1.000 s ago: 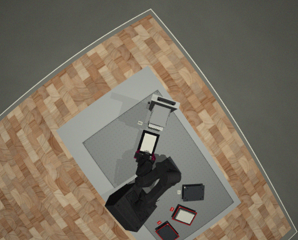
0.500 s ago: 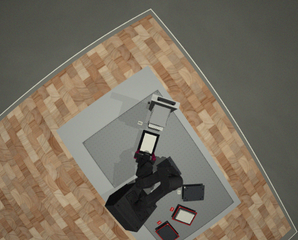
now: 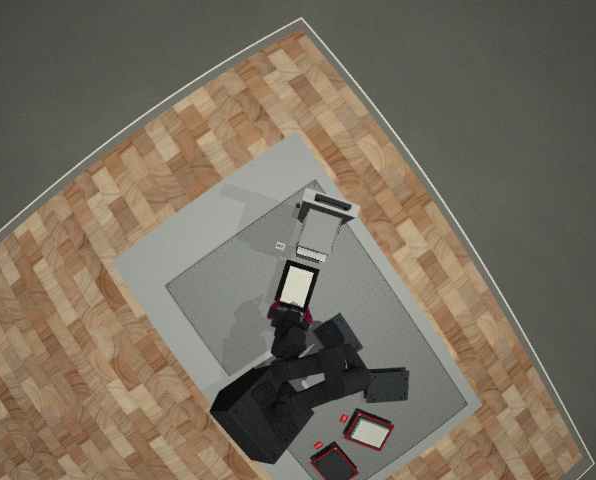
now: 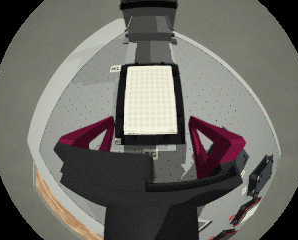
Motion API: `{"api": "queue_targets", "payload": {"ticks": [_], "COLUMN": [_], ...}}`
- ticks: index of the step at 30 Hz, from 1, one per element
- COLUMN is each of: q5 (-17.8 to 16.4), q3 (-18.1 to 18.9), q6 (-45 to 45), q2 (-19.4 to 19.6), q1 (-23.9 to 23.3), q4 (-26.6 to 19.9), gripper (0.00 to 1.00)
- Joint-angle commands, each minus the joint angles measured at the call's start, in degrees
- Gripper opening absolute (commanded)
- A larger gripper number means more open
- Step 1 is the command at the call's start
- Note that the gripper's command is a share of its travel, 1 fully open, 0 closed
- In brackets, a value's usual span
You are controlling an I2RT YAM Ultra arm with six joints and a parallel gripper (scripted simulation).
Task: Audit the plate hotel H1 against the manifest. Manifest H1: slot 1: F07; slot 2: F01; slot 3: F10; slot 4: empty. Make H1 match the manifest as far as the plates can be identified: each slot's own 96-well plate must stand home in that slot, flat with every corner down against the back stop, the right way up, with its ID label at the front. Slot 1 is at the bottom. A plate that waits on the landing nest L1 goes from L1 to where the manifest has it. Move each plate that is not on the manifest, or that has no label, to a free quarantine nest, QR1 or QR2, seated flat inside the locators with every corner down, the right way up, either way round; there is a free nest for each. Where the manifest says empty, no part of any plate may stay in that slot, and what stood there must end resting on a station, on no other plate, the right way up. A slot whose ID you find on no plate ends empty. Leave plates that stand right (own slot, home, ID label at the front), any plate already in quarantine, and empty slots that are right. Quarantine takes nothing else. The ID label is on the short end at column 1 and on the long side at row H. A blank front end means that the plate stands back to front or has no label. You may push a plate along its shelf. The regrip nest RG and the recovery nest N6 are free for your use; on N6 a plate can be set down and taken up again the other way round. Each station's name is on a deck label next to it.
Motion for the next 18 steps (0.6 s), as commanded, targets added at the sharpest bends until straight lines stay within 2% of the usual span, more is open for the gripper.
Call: {"api": "queue_targets", "payload": {"ticks": [1, 18], "q5": [1.01, 5.63], "q3": [-0.18, -0.9], "q6": [0.31, 1.47], "q2": [-2.28, -13.95], "q1": [1.37, 6.06], "q4": [-2.76, -14.41], "gripper": [1.0, 1.0]}}
